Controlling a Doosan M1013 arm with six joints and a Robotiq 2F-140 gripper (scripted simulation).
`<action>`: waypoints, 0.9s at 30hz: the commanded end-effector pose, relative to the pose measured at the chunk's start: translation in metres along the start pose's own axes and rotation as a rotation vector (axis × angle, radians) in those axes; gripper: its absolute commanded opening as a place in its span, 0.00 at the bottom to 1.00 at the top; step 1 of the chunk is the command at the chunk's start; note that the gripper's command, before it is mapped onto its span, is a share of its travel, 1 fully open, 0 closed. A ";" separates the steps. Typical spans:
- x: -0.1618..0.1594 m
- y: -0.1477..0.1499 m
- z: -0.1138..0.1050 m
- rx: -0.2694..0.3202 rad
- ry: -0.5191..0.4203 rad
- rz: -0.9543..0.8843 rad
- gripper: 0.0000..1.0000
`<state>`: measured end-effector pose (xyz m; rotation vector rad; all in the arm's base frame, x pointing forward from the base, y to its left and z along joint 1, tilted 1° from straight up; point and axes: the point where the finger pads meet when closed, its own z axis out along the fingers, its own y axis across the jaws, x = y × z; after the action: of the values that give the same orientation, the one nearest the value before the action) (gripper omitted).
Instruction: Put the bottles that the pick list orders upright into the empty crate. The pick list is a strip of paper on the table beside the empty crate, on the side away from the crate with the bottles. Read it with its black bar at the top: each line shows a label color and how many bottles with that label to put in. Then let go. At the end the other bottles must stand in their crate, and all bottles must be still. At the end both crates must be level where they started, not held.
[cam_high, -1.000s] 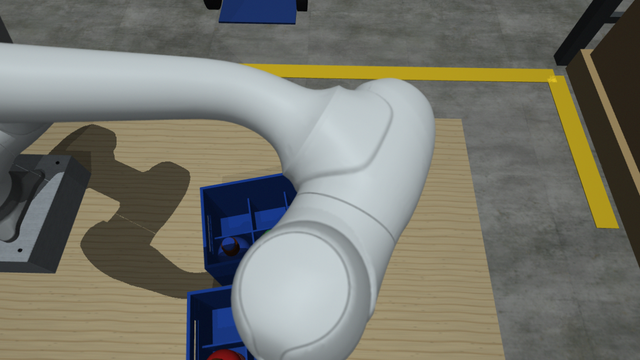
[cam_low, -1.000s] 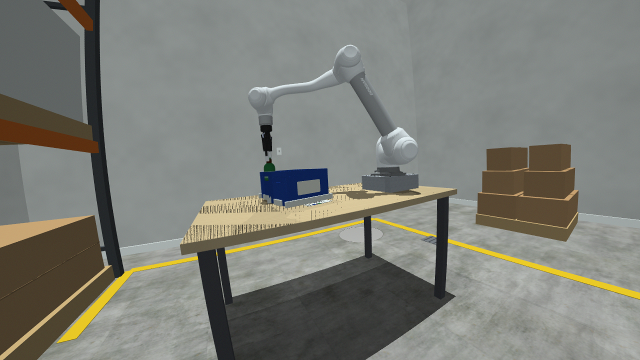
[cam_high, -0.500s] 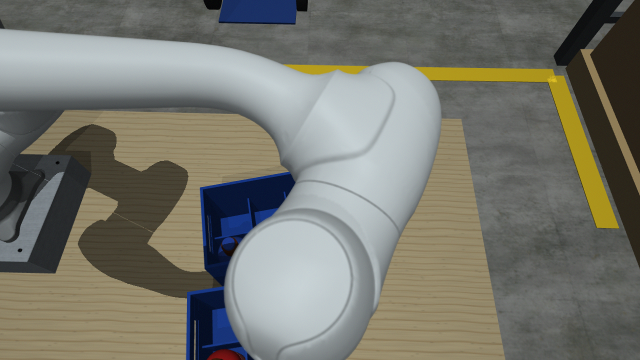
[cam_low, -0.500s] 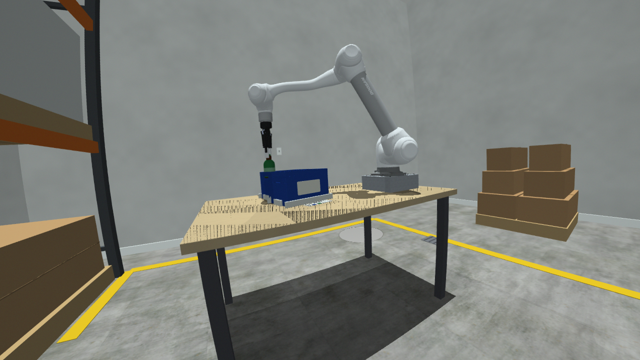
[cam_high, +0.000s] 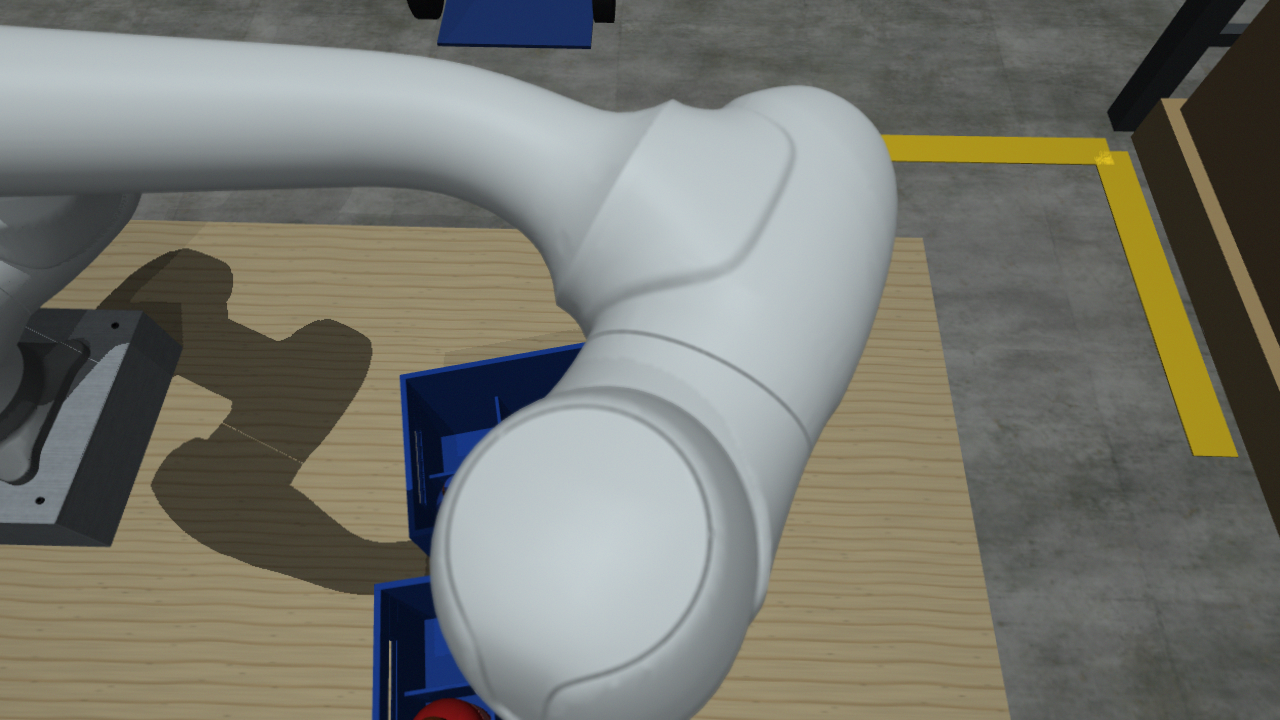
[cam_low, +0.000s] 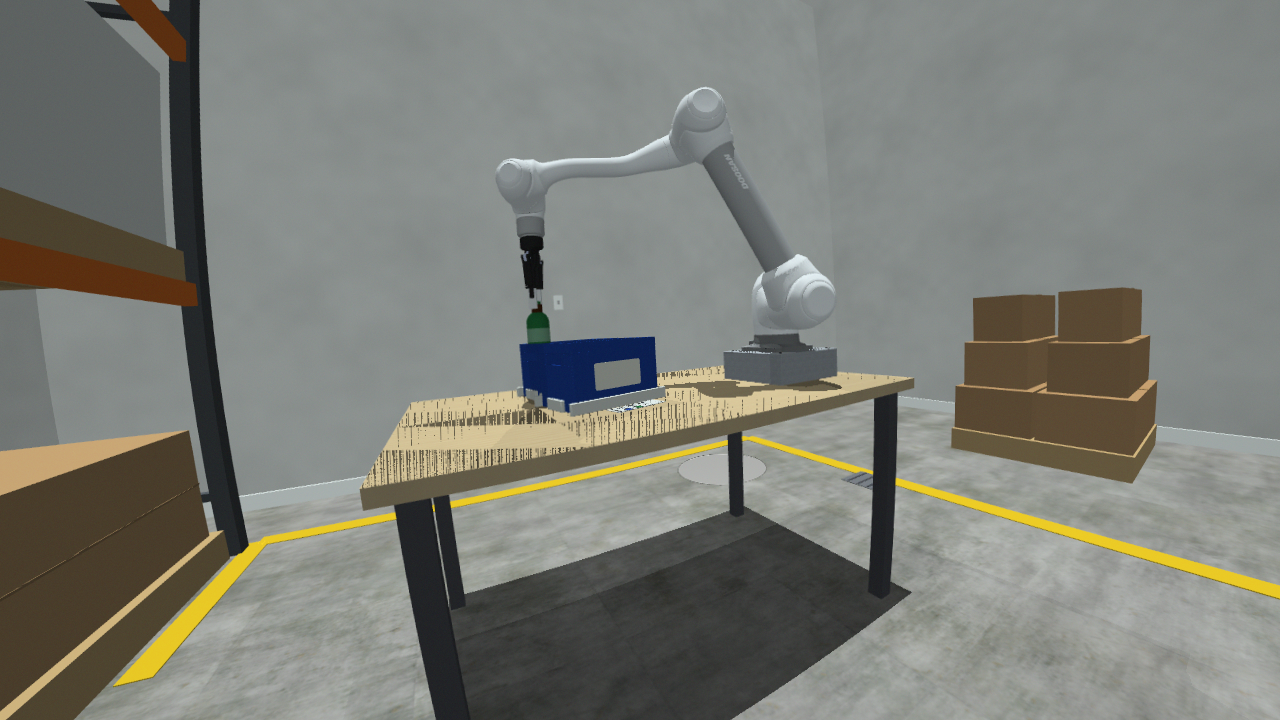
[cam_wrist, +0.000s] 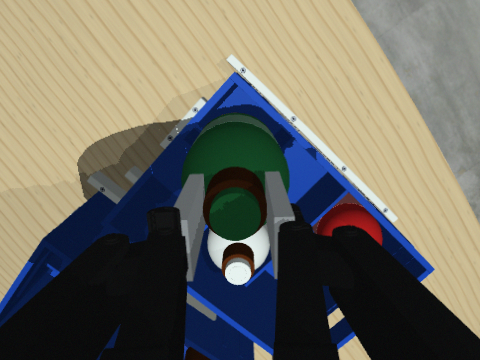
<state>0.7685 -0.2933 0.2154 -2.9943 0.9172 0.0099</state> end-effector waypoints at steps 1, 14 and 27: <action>0.000 0.000 -0.002 0.000 0.000 0.000 0.00; 0.000 0.000 -0.024 0.000 0.000 0.000 0.00; 0.000 0.000 -0.031 0.000 0.000 0.000 0.00</action>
<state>0.7686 -0.2936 0.2462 -2.9944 0.9172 0.0100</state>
